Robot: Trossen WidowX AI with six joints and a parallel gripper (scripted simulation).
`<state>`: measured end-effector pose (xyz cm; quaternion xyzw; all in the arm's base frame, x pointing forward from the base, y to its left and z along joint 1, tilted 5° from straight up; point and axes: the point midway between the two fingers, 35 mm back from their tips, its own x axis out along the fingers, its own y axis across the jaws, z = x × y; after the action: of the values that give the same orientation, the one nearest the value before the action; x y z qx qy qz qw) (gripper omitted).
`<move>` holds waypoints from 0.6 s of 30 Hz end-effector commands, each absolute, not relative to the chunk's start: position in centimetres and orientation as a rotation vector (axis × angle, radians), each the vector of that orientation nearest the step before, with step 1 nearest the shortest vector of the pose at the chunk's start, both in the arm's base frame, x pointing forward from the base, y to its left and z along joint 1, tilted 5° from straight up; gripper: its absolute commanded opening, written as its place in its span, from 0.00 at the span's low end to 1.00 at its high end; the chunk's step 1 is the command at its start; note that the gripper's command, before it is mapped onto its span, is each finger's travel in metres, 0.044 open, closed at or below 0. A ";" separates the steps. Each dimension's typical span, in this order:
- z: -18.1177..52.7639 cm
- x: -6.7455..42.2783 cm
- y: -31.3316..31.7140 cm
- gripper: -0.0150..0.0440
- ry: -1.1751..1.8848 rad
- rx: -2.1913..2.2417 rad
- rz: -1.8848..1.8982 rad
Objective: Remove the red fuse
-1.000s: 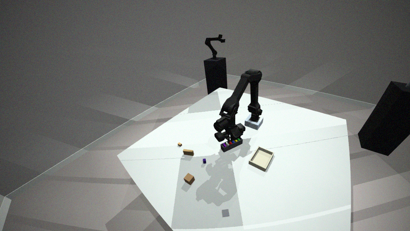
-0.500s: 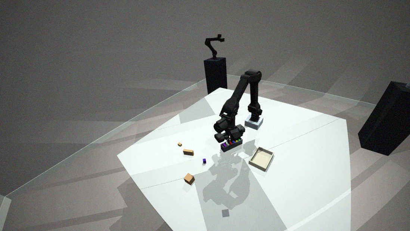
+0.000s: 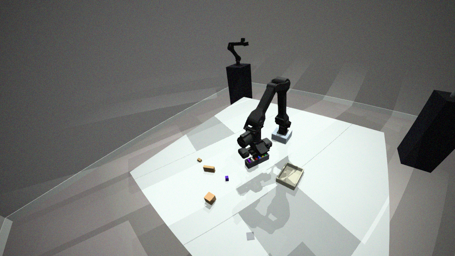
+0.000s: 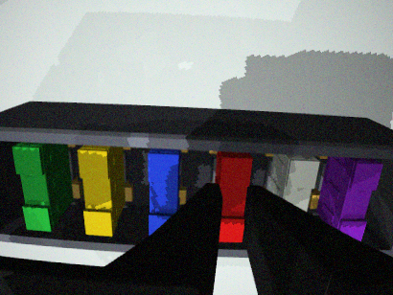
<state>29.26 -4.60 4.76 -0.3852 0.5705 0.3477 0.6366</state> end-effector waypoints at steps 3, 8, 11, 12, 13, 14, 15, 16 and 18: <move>4.8 29.3 -4.6 0.25 1.302 -0.880 0.793; 4.9 29.3 -4.6 0.25 1.302 -0.880 0.794; 5.1 29.3 -4.6 0.25 1.302 -0.880 0.794; 5.1 29.3 -4.6 0.25 1.302 -0.880 0.794; 5.2 29.3 -4.6 0.25 1.302 -0.880 0.794; 5.2 29.3 -4.6 0.25 1.302 -0.880 0.794; 5.3 29.3 -4.6 0.25 1.302 -0.880 0.794; 5.3 29.3 -4.6 0.25 1.302 -0.880 0.794; 5.4 29.3 -4.6 0.25 1.302 -0.880 0.795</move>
<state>29.20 -4.59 5.21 -0.3848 0.5710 0.3480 0.6362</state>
